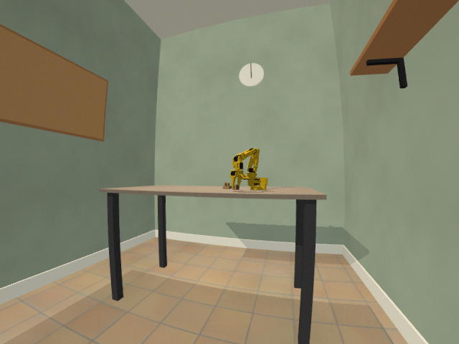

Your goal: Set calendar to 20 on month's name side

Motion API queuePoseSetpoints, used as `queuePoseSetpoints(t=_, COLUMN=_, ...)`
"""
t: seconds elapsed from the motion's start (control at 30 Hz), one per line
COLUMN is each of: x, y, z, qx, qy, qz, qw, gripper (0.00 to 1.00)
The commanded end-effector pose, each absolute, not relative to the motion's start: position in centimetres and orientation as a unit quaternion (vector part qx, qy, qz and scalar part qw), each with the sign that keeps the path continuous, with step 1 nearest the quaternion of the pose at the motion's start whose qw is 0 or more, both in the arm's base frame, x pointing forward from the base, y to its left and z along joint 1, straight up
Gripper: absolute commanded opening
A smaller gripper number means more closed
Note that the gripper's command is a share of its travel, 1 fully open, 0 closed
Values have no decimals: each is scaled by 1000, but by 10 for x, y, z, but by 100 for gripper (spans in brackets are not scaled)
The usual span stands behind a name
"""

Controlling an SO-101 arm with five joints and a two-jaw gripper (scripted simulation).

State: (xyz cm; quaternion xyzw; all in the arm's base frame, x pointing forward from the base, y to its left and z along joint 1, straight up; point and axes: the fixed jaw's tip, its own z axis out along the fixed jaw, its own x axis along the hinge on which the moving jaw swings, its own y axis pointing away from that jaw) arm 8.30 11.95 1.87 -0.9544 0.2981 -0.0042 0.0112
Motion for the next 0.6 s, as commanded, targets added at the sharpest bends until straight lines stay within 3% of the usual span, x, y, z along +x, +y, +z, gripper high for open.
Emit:
queuePoseSetpoints(t=0.0, x=83, y=124, z=19, qx=-954, qy=298, qz=-7, qw=22, gripper=0)
queuePoseSetpoints(t=0.57, x=83, y=124, z=16, qx=-954, qy=298, qz=-7, qw=22, gripper=0)
